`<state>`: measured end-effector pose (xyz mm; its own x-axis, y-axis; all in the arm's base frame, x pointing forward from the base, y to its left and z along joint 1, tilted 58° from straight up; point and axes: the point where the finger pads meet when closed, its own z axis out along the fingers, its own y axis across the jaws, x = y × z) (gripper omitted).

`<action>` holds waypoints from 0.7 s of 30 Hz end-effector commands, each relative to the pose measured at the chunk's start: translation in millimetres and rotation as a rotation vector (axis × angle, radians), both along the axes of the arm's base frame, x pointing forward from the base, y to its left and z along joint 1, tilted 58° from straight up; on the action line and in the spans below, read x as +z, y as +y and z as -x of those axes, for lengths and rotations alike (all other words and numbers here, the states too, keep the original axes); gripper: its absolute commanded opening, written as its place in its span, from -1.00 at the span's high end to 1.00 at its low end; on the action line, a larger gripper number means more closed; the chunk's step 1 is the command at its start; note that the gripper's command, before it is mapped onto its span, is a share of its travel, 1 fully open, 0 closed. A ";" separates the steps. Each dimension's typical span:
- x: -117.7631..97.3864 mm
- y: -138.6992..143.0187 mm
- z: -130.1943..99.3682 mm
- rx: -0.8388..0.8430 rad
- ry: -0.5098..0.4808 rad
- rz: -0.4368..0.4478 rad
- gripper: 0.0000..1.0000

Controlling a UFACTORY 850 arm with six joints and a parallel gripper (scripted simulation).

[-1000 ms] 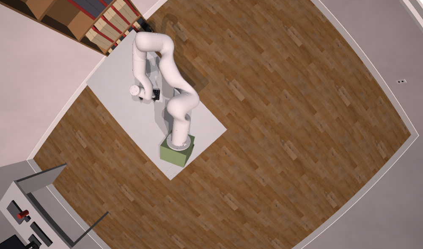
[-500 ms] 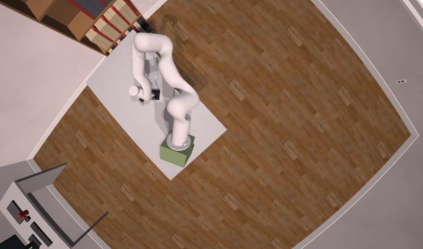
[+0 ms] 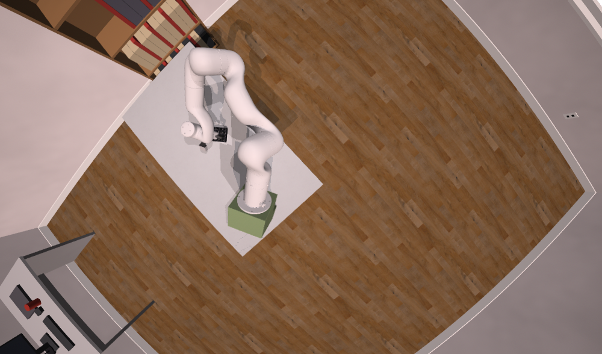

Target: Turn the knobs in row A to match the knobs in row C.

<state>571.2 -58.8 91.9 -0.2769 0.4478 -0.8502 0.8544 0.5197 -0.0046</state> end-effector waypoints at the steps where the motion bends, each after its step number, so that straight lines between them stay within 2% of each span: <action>1: -1.5 4.4 -2.5 0.074 0.120 0.068 -1.00; 6: -2.9 7.3 -4.1 0.134 0.203 0.117 -1.00; 8: -2.9 7.3 -4.1 0.134 0.203 0.117 -1.00; 9: -3.8 9.1 -5.1 0.170 0.252 0.147 -1.00; 21: -7.1 16.2 -8.7 0.309 0.444 0.261 -1.00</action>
<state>577.9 -46.5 86.1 -0.6326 0.1652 -0.7567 0.6375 0.6659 -0.3875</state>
